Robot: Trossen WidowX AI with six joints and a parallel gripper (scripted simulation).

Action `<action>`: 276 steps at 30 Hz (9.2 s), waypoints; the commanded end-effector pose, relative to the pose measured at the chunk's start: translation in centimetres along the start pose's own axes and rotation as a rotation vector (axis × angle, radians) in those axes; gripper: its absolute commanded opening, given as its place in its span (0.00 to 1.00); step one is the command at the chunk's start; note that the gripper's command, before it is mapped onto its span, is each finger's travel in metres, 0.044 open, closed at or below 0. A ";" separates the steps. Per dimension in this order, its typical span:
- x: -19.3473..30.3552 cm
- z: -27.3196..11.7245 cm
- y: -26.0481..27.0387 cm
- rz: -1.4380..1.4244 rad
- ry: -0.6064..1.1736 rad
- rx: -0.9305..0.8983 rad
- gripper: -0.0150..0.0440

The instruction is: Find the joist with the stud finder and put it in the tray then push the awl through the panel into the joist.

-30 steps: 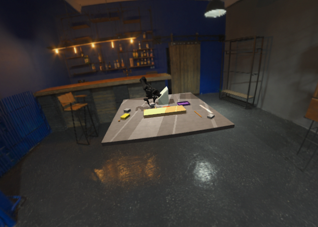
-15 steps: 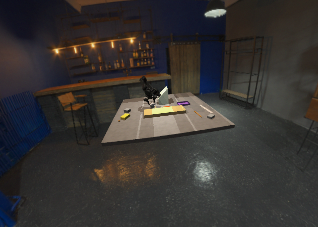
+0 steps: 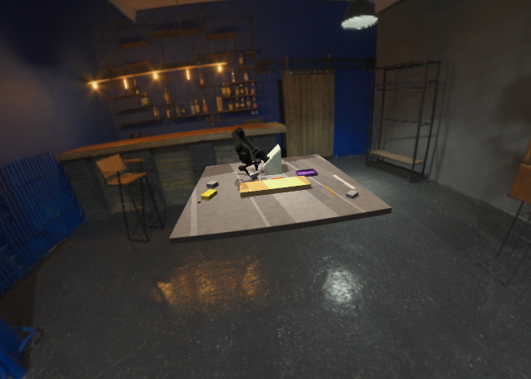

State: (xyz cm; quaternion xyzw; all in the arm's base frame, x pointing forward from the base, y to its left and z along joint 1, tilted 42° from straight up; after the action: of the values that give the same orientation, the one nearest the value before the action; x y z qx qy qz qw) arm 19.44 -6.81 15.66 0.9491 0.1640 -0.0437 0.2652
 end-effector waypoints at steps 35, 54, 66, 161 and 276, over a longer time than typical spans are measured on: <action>0.2 0.3 3.3 0.007 -0.007 0.267 0.25; 0.1 0.7 4.8 0.021 -0.004 0.397 0.25; 0.1 1.2 5.7 0.022 -0.012 0.485 0.25; -0.1 -4.6 11.5 0.075 0.058 0.585 1.00; 0.6 3.5 -3.3 -1.550 -0.258 -0.185 0.25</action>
State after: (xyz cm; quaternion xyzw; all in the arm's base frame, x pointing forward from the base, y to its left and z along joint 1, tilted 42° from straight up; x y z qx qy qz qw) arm 18.77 -6.02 10.46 0.5242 0.7515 -0.3140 0.2486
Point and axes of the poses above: the point midway between the two fingers, 35 mm back from their tips, its own z axis out along the fingers, its own y axis across the jaws, x = y × z, the point moved 9 cm from there along -z, back along the fingers, and after that the axes turned 2 degrees about z, right-handed, at the moved point
